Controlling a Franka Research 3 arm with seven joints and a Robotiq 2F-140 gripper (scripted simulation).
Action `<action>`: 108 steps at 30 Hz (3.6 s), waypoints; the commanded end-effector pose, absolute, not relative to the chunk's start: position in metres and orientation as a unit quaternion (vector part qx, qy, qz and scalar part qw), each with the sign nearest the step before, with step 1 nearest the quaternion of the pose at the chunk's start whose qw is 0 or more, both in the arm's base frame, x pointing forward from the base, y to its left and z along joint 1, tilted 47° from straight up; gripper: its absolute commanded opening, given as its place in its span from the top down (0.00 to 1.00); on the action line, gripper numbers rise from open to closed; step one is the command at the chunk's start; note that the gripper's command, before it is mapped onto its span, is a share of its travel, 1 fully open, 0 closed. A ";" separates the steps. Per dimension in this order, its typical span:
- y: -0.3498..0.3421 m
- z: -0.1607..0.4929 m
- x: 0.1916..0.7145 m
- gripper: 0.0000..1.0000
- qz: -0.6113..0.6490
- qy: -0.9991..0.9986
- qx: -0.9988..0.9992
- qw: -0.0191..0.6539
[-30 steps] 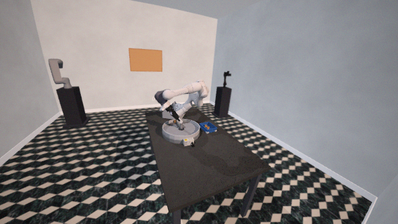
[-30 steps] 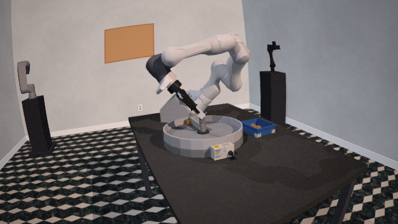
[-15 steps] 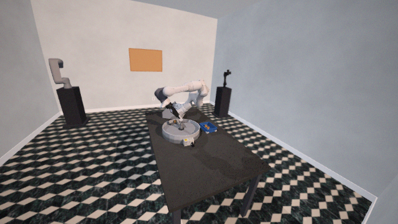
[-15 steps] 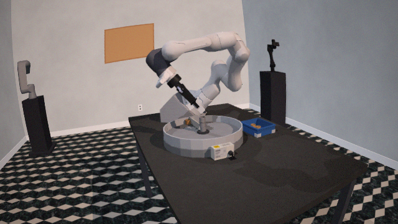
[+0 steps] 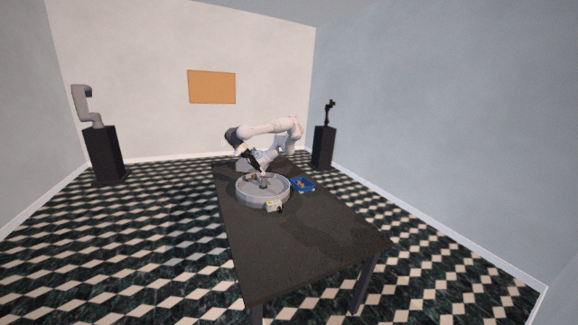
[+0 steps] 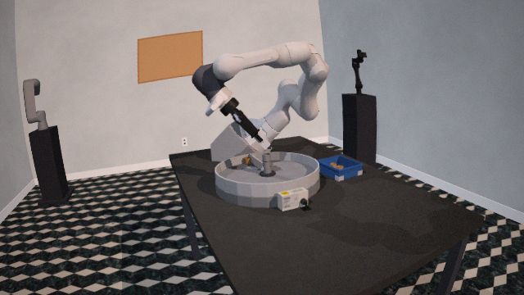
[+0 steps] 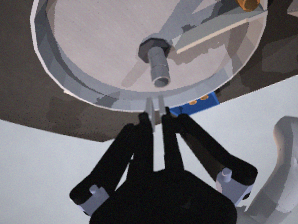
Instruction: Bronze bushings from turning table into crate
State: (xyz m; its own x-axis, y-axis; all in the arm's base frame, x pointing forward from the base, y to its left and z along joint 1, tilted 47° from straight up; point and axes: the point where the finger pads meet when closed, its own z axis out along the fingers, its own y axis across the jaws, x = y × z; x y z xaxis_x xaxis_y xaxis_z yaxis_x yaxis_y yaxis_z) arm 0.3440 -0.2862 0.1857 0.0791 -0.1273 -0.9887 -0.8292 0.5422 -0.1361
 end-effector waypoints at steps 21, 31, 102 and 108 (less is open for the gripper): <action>-0.287 0.187 0.343 0.93 0.284 0.619 -0.386 0.623; -0.287 0.187 0.343 0.93 0.284 0.619 -0.386 0.623; -0.288 0.187 0.340 0.94 0.293 0.625 -0.375 0.619; -0.288 0.183 0.336 0.94 0.319 0.642 -0.345 0.606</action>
